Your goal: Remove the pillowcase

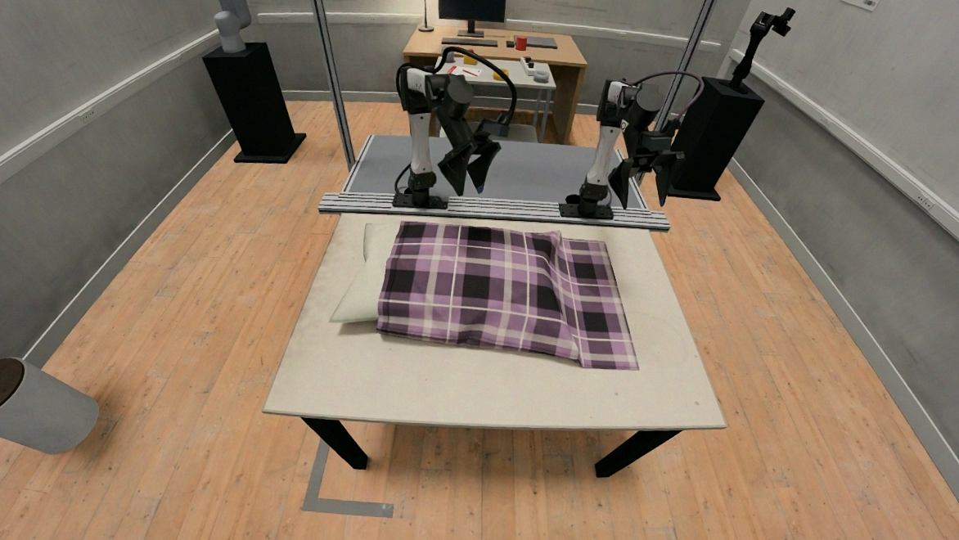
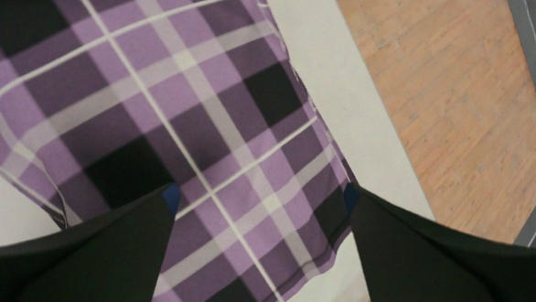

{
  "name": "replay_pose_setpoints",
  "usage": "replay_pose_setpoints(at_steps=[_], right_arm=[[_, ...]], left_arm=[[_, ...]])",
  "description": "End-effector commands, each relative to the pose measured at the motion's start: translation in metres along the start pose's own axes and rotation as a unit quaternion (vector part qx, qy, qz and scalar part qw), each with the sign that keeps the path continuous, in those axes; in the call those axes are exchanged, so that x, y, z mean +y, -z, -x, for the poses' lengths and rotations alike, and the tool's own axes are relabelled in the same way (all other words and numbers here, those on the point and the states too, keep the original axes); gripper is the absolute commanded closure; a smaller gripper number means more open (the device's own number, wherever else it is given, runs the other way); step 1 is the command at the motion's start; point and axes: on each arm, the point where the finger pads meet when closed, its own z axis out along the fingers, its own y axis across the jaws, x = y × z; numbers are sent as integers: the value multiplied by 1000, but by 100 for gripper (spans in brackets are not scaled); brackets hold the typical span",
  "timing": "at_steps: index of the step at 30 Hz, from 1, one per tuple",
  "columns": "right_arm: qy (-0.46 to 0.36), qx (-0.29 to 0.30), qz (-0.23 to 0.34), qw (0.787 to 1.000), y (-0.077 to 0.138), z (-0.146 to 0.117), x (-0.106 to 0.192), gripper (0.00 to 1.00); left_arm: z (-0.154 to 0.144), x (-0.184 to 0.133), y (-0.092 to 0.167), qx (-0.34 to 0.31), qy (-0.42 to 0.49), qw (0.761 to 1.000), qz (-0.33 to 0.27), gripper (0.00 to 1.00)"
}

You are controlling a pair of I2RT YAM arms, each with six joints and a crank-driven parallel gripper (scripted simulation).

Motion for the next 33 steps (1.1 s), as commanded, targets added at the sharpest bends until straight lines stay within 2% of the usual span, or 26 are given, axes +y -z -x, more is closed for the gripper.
replay_pose_setpoints(at_steps=[1,5,9,13,19,21,24,27,30,33], right_arm=[[-48,-36,-73,996,12,4,-24,0],[-74,-48,-99,991,17,1,-33,0],[-140,-80,-169,972,30,-11,-59,0],[-196,-113,-231,946,47,-24,-80,0],[-268,-174,-319,892,75,-44,-110,0],[-268,-174,-319,892,75,-44,-110,0],[-296,-204,-353,864,89,-53,-120,0],[-311,-218,-375,845,97,-64,-126,0],[-321,-221,-387,836,100,-74,-129,0],[-323,-216,-389,835,99,-80,-128,0]], left_arm=[[20,1,2,-63,15,998,-16,0],[23,2,2,-81,19,996,-22,0],[28,5,4,-127,26,991,-36,0],[30,10,8,-168,30,984,-45,0],[31,18,15,-230,30,971,-57,0],[31,18,15,-230,30,971,-57,0],[29,20,17,-256,29,964,-61,0],[25,24,18,-269,27,961,-60,0],[20,26,18,-274,27,960,-60,0],[17,28,18,-272,28,960,-58,0]])
